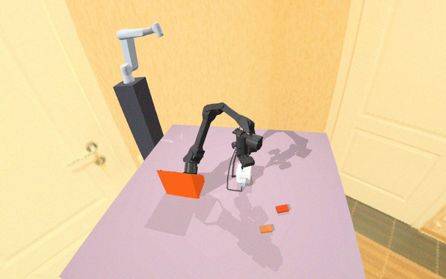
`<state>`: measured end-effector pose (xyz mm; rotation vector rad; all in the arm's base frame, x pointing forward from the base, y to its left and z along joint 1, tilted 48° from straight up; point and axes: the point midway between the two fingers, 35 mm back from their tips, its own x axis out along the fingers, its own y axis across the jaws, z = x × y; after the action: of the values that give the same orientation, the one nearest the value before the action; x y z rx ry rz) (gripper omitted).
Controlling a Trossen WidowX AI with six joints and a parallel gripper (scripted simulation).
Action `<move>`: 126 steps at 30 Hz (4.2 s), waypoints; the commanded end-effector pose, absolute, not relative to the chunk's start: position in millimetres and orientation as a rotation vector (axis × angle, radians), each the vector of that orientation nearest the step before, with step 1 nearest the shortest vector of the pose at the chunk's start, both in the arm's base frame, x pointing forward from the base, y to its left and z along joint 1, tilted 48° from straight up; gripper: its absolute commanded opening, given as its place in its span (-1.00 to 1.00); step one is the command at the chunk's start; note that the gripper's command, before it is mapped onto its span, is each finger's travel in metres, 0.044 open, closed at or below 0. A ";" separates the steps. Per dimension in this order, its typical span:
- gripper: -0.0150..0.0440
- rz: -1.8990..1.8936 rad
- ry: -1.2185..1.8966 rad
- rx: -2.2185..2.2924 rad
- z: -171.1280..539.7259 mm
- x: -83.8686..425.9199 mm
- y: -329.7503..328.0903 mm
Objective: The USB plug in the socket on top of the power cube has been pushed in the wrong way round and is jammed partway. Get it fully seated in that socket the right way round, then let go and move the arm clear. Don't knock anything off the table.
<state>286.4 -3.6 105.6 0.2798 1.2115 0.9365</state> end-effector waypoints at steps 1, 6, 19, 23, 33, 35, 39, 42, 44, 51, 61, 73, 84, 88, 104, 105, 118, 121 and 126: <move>-0.49 0.993 1.163 0.202 105.5 286.0 -3.4; -0.49 1.065 1.094 0.098 105.5 286.0 -3.4; -0.49 1.237 0.898 -0.174 105.4 286.0 -3.4; -0.49 1.285 0.834 -0.257 105.4 286.0 -3.4; -0.49 1.394 0.665 -0.465 105.4 286.0 -3.4; -0.49 1.414 0.629 -0.506 105.4 286.0 -3.4; -0.49 1.438 0.585 -0.558 105.4 286.0 -3.4; -0.49 1.438 0.585 -0.558 105.4 286.0 -3.4; -0.49 1.438 0.585 -0.558 105.4 286.0 -3.4; -0.49 1.436 0.587 -0.555 105.5 286.1 -3.4; -0.49 1.436 0.582 -0.547 105.4 286.3 -2.2; -0.49 1.438 0.574 -0.541 105.0 286.4 -0.6; -0.49 1.440 0.567 -0.535 104.7 286.4 0.8; -0.49 1.441 0.564 -0.533 104.6 286.5 1.3; -0.49 1.443 0.553 -0.525 104.1 286.6 3.4; -0.49 1.443 0.553 -0.524 104.1 286.6 3.5; -0.49 1.445 0.544 -0.518 103.7 286.7 5.2; -0.49 1.446 0.542 -0.516 103.6 286.7 5.6; -0.49 1.446 0.539 -0.514 103.4 286.7 6.2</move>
<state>286.3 5.5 103.5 -0.5106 0.5496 1.4453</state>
